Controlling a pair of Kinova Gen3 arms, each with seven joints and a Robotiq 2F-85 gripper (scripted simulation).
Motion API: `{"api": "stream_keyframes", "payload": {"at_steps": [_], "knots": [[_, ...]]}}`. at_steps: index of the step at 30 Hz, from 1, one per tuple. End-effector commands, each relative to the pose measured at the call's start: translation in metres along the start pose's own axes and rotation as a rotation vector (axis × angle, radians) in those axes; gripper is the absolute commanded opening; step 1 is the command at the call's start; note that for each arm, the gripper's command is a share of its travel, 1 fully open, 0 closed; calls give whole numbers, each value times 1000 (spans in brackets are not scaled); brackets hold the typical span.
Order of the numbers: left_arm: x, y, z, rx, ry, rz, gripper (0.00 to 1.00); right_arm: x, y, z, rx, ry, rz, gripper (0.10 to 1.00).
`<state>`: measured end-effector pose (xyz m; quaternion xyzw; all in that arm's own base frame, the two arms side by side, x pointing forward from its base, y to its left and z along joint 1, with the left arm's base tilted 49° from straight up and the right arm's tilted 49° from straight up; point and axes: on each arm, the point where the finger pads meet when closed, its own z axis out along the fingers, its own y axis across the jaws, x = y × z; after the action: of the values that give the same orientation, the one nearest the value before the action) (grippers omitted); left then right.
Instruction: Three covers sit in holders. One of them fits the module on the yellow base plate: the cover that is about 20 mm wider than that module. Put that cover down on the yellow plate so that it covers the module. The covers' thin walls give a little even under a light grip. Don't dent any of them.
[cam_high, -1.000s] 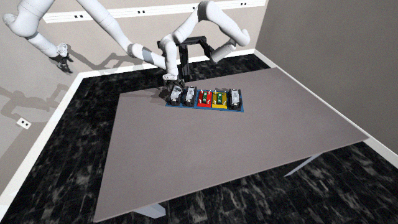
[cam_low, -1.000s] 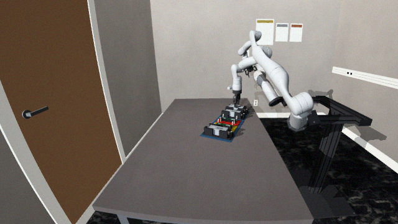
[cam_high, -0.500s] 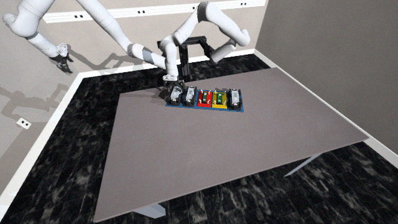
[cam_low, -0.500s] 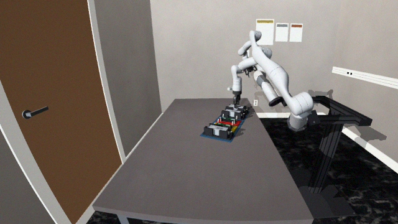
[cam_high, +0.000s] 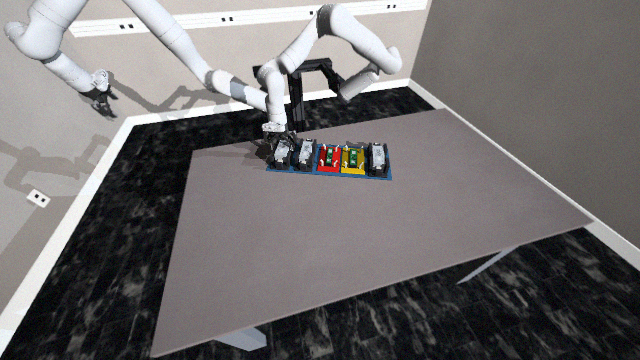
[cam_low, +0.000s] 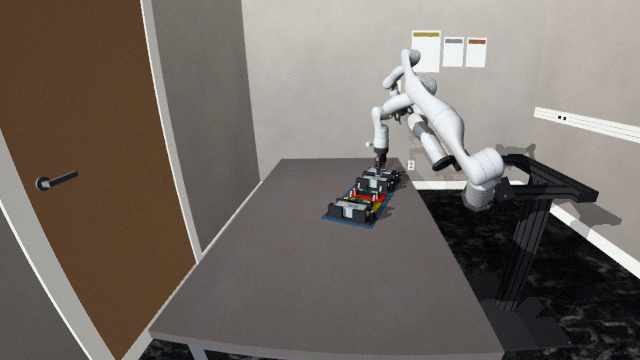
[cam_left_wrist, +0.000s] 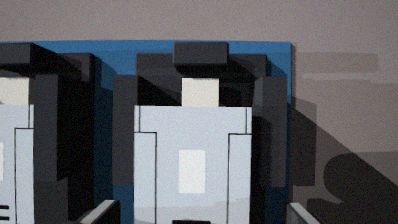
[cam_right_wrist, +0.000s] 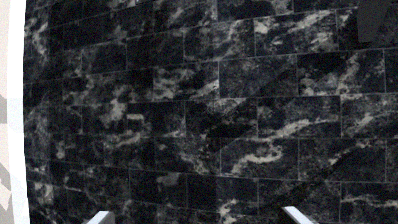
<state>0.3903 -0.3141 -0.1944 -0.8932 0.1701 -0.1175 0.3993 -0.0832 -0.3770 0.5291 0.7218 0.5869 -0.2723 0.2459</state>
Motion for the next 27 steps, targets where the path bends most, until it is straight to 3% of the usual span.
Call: {"api": "stream_keyframes", "payload": {"at_steps": [1,27], "knots": [[0,-1,3,2,-1,4,999,0,0,0,0,-1,1,999],[-1,-1,3,1,0,3,999,0,0,0,0,-1,1,999]]}}
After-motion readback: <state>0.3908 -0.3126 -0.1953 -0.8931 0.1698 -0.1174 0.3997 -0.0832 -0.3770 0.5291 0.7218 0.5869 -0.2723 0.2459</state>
